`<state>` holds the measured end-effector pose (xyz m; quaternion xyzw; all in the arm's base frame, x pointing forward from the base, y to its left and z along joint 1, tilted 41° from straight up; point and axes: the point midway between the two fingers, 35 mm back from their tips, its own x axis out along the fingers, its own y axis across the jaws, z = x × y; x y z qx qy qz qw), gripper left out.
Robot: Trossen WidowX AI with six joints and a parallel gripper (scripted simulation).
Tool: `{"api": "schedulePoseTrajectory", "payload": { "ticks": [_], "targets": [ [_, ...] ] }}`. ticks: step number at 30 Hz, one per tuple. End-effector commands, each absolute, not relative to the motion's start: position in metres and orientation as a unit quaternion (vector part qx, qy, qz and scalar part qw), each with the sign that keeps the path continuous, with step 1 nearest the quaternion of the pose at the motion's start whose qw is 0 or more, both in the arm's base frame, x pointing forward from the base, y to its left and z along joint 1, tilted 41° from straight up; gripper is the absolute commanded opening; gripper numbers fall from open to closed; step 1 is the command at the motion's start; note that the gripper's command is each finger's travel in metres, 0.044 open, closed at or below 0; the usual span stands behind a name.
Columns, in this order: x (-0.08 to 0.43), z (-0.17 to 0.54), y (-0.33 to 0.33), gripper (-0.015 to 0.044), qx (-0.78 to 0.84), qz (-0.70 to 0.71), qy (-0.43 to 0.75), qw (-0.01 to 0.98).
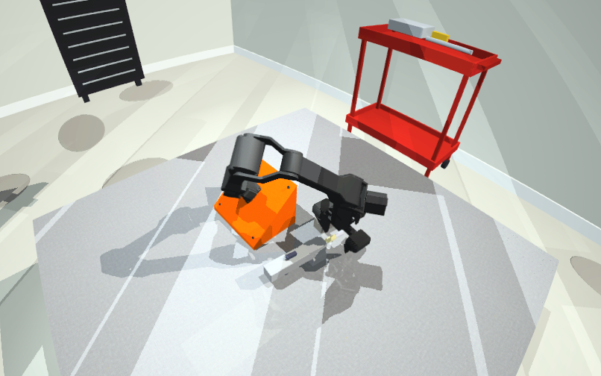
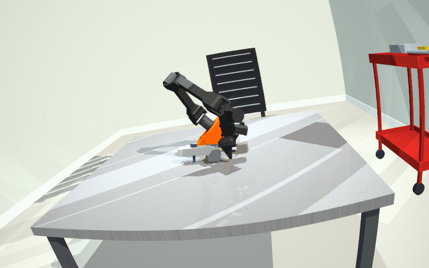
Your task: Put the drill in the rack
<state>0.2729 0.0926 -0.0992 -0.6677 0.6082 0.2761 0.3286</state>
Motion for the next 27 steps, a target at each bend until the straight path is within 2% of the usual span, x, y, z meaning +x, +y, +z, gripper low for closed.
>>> {"api": "schedulePoseTrajectory", "payload": {
  "ticks": [1, 11, 26, 27],
  "targets": [
    [0.2722, -0.0990, 0.0898, 0.0440, -0.669, 0.277, 0.608, 0.326],
    [0.2715, -0.0984, 0.0858, 0.0440, -0.669, 0.276, 0.608, 0.326],
    [0.2727, -0.0982, 0.0884, 0.0046, -0.668, 0.276, 0.608, 0.329],
    [0.2727, -0.0982, 0.0884, 0.0040, -0.668, 0.276, 0.608, 0.329]
  ]
}}
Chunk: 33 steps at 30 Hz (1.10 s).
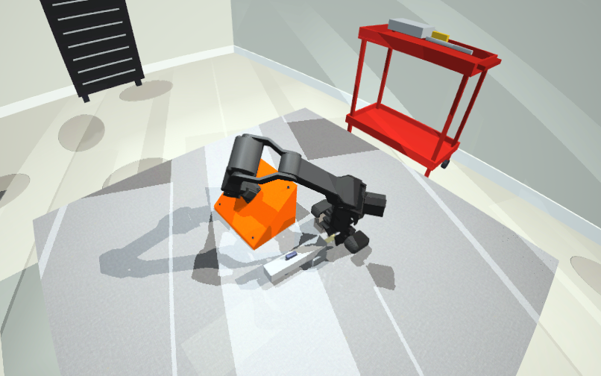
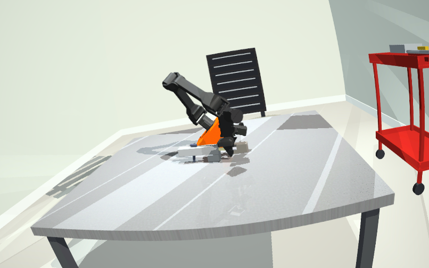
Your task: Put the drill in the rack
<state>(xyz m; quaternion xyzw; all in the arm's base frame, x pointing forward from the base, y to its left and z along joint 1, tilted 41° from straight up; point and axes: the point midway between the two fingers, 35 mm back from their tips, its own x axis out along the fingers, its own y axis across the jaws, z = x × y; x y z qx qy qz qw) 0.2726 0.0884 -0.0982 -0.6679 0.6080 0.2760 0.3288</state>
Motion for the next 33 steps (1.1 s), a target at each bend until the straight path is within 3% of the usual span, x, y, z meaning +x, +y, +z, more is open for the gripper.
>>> {"api": "schedulePoseTrajectory", "payload": {
  "ticks": [1, 6, 33],
  "targets": [
    [0.273, -0.098, 0.088, 0.0033, -0.668, 0.276, 0.608, 0.329],
    [0.273, -0.098, 0.088, 0.0000, -0.668, 0.276, 0.608, 0.329],
    [0.272, -0.112, 0.108, 0.0000, -0.669, 0.277, 0.608, 0.326]
  ]
}}
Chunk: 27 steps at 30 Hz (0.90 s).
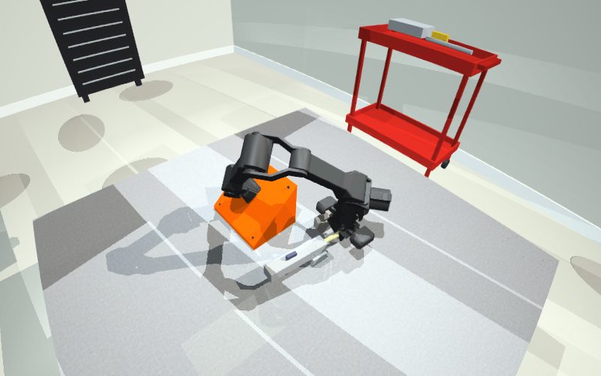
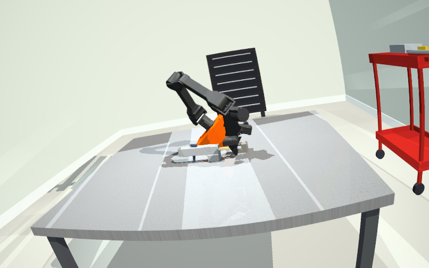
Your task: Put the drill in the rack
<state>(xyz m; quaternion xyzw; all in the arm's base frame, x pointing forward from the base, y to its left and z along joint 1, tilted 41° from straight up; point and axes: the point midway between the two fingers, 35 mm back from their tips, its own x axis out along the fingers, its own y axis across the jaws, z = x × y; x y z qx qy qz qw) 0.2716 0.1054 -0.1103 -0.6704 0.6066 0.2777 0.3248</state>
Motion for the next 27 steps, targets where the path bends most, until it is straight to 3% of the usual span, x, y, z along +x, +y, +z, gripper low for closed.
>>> {"api": "schedulePoseTrajectory", "payload": {
  "ticks": [1, 27],
  "targets": [
    [0.272, -0.113, 0.109, 0.0000, -0.669, 0.277, 0.608, 0.326],
    [0.273, -0.138, 0.139, 0.0000, -0.669, 0.277, 0.607, 0.327]
  ]
}}
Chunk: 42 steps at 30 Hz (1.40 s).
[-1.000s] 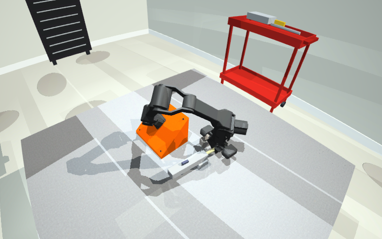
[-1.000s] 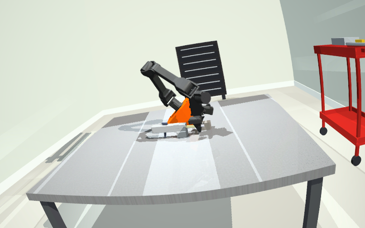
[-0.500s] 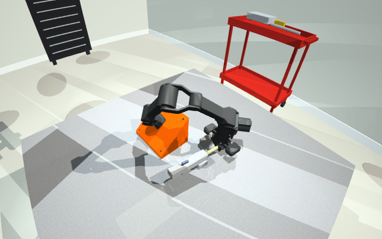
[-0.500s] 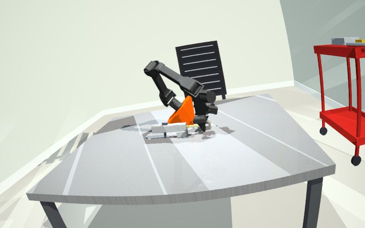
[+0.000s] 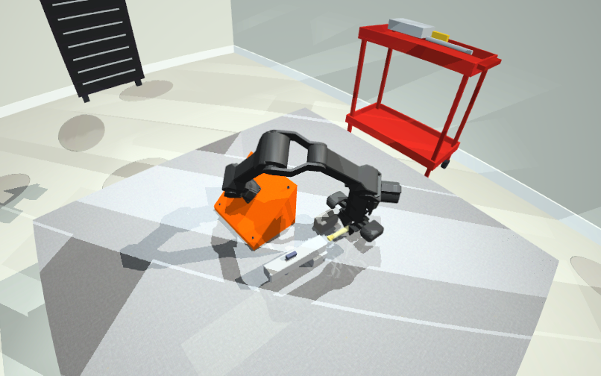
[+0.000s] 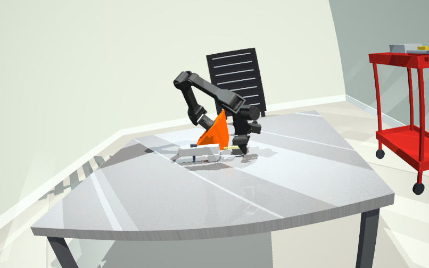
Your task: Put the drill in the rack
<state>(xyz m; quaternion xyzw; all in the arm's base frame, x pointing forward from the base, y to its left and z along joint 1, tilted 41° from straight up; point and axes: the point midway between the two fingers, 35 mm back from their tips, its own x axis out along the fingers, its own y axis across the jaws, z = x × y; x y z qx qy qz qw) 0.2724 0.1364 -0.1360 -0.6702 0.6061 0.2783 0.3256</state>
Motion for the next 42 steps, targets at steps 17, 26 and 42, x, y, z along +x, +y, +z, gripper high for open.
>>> {"api": "schedulePoseTrajectory", "payload": {
  "ticks": [17, 26, 42],
  "targets": [
    [0.271, -0.131, 0.147, 0.0000, -0.668, 0.278, 0.607, 0.327],
    [0.271, -0.127, 0.151, 0.0000, -0.668, 0.278, 0.607, 0.327],
    [0.270, -0.118, 0.157, 0.0000, -0.668, 0.278, 0.607, 0.328]
  ]
}}
